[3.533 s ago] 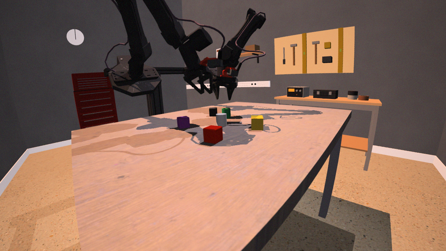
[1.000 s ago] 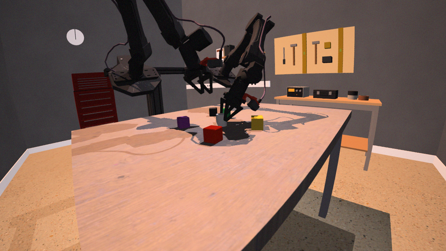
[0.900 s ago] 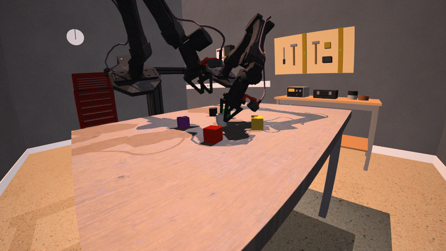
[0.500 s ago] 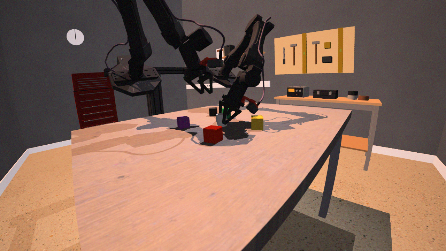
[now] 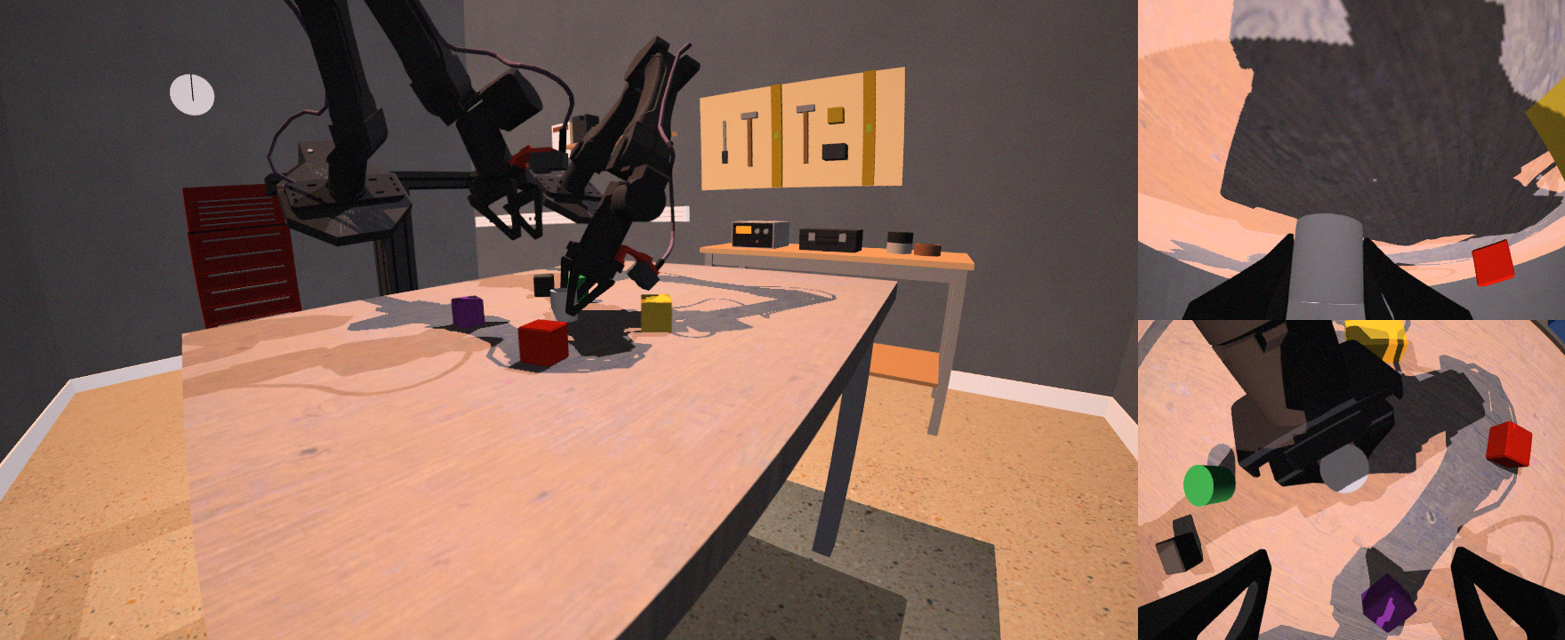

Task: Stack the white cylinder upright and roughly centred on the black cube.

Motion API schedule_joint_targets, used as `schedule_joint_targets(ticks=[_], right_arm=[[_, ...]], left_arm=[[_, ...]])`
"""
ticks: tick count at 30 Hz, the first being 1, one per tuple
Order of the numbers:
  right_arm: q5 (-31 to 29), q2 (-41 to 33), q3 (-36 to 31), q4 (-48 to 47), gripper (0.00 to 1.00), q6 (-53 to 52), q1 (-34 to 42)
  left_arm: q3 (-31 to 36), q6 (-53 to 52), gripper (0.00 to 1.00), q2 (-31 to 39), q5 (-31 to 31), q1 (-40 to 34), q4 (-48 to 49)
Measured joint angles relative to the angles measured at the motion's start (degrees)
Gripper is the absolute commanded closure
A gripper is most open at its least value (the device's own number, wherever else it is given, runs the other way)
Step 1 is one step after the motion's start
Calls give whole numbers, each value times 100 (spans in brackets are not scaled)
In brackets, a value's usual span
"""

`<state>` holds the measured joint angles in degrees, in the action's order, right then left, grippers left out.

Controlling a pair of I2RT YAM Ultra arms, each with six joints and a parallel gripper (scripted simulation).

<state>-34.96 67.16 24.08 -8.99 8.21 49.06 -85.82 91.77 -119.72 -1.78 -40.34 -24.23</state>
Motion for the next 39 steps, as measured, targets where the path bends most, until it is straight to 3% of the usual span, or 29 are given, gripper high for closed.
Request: schedule_joint_targets(ticks=[3, 6, 7, 10, 21, 33, 39], right_arm=[[0, 0, 0, 0, 0, 0, 0], [0, 0, 0, 0, 0, 0, 0], [0, 0, 0, 0, 0, 0, 0], [0, 0, 0, 0, 0, 0, 0], [-101, -118, -2, 85, 0, 39, -221], [1902, -1370, -4, -356, 0, -179, -3189], [2730, -1545, 28, -503, 0, -273, -4050]], left_arm=[[0, 0, 64, 0, 0, 2, 7], [0, -4, 98, 0, 0, 2, 11], [0, -7, 100, 0, 0, 2, 13], [11, -13, 66, 0, 0, 2, 33], [22, -13, 66, 2, -9, 0, 35], [22, -13, 66, 2, -9, 0, 35], [22, -13, 66, 2, -9, 0, 35]])
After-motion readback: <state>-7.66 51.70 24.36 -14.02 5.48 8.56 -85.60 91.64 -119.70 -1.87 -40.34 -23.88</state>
